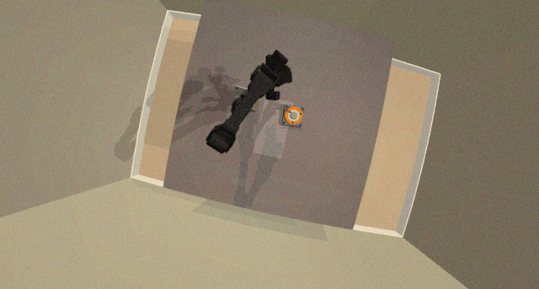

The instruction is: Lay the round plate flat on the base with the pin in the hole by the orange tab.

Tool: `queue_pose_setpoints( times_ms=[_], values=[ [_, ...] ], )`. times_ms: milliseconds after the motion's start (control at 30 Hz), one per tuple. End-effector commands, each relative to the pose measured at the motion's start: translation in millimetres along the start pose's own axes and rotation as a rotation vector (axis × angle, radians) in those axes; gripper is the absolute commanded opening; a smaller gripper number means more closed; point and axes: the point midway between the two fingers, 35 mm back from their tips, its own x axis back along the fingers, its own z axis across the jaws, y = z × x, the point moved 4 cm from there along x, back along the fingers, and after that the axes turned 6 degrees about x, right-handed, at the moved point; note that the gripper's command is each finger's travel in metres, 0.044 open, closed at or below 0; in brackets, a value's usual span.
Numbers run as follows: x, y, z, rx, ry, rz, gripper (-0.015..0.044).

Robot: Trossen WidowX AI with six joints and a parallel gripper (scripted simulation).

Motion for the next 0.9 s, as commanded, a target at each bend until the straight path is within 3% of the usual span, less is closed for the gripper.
queue_pose_setpoints(
  times_ms=[0,400,633,867],
  values=[
    [-17.1,16.9,-25.4,-0.030,-0.087,0.046,0.0000],
    [-70.9,41.6,-147.4,-0.141,-0.365,0.301,0.0000],
    [-78.7,40.9,-153.5,-0.145,-0.378,0.321,0.0000],
    [-110.9,28.8,-166.3,-0.145,-0.380,0.321,0.0000]
  ],
)
